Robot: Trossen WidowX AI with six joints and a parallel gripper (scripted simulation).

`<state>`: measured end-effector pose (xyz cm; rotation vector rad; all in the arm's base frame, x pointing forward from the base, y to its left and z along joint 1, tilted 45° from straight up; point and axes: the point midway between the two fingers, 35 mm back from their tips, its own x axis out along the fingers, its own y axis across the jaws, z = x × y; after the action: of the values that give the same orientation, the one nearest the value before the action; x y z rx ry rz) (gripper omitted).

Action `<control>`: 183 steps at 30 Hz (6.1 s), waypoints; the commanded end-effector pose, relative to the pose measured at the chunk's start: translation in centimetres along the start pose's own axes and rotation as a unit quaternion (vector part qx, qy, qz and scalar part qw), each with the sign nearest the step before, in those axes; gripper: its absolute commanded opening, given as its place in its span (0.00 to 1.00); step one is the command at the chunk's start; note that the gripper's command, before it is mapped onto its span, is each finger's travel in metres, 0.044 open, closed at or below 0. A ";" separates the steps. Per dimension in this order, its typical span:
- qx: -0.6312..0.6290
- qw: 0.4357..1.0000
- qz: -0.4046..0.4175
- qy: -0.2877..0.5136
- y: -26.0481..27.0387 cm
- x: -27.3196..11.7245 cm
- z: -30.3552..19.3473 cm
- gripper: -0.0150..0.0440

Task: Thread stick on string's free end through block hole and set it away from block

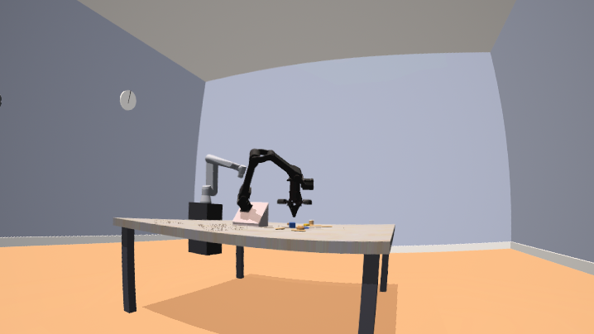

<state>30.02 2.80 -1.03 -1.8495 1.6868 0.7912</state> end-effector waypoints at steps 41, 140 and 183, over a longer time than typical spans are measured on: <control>-0.266 0.964 -0.004 -0.002 -1.8 -0.3 8.8 0.61; -0.359 0.933 -0.004 -0.002 -1.9 4.5 12.3 0.25; -0.362 0.932 0.000 0.001 -1.6 0.1 12.2 0.25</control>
<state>30.70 11.52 -9.62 -2.2997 1.4951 1.5666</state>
